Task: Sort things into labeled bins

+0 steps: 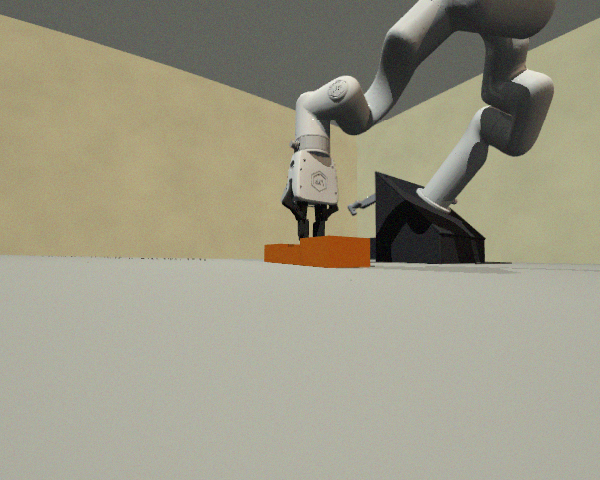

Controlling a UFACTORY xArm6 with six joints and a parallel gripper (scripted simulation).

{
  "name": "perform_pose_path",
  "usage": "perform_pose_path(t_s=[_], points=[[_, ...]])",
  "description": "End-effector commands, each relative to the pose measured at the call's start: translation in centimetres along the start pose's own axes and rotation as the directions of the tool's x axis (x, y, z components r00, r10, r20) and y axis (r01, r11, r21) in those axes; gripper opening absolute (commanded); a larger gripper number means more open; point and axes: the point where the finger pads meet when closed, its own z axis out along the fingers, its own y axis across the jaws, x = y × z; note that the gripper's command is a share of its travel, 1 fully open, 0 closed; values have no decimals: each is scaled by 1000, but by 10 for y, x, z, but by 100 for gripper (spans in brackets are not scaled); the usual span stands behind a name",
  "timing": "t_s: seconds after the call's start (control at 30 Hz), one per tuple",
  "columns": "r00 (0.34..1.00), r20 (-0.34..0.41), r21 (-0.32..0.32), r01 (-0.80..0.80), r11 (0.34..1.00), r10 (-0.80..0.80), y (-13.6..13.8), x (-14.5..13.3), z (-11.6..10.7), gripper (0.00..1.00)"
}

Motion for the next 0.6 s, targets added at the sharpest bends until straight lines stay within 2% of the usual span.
perform_pose_path(t_s=[0.0,0.1,0.43,0.47,0.53,0.57], points=[[1000,-1,4,1,1000,-1,-1,0,-13,31],[1000,-1,4,1,1000,-1,-1,0,-24,31],[1000,-1,4,1,1000,-1,-1,0,-24,31],[999,-1,4,51,999,-51,3,7,-25,28],[999,-1,4,51,999,-51,3,7,-25,28],[995,-1,3,101,995,-101,8,14,-25,28]])
